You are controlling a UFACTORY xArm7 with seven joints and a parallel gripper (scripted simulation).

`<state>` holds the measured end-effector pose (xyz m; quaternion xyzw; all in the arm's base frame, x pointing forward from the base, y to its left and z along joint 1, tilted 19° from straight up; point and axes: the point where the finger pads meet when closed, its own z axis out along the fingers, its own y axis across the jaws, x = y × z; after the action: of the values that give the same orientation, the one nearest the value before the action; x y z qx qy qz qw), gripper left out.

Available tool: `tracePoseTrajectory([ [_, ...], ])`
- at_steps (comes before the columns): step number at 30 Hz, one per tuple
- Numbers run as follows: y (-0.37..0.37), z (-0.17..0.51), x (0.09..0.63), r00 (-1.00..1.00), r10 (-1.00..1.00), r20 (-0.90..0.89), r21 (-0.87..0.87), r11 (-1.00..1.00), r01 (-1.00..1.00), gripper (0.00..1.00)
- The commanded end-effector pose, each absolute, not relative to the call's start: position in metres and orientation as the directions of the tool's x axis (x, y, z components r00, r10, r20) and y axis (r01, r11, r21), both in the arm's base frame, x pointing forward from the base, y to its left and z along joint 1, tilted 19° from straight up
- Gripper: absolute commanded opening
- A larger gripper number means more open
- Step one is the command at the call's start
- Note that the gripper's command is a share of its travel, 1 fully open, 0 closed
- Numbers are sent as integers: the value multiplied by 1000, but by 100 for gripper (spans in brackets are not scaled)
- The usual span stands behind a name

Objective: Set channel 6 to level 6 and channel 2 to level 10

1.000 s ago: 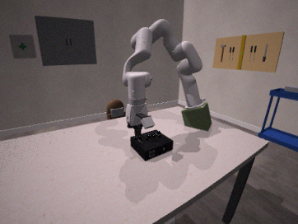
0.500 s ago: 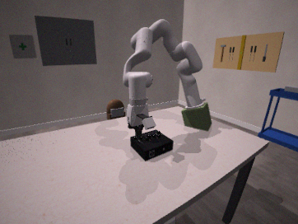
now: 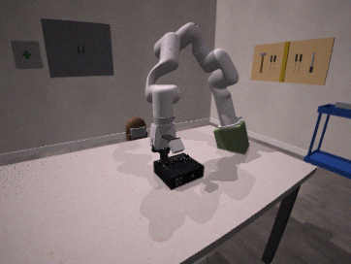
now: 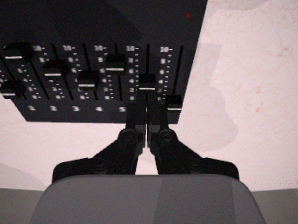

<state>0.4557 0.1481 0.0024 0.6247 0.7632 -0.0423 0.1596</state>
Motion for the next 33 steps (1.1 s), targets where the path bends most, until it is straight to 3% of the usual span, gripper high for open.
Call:
tracePoseTrajectory([
  [1,152,3,456,-169,940,-295,139,217,966,0],
  [33,156,2,456,-169,940,-295,139,217,966,0],
])
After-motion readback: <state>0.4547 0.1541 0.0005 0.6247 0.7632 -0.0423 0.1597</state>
